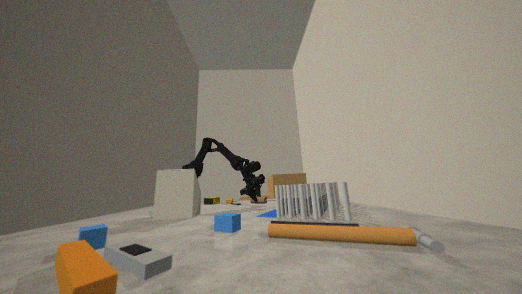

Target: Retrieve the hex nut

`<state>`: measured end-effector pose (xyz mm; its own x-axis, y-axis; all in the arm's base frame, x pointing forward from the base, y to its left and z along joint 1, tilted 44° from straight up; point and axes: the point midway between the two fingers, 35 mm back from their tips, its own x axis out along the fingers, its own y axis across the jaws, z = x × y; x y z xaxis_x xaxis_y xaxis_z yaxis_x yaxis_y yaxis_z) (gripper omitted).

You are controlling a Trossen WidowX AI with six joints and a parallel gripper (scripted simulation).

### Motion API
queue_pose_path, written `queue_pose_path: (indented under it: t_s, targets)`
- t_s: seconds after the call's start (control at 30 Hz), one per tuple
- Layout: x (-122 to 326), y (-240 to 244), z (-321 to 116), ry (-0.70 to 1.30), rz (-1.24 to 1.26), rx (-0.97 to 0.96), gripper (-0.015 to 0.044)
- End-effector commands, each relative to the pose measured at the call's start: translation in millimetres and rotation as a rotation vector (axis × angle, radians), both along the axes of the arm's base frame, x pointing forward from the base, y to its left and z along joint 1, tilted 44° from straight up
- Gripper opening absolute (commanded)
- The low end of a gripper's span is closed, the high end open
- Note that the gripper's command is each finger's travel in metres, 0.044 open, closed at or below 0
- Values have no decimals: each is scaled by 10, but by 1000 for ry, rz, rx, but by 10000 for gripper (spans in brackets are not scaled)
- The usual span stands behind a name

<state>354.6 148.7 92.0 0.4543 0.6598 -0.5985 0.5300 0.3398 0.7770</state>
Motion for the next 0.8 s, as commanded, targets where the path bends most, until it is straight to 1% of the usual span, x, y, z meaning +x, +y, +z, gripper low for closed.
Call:
queue_pose_path:
  t_s: [0.0, 0.2, 0.53, 0.77]
  targets:
    - [34, -35, 76, -19, 2, 1, 0]
    - [-43, -15, 118, -18, 2, 1, 0]
    - [-367, 67, 222, -9, -7, 3, 0]
    - [-323, -71, 348, -7, -3, -7, 0]
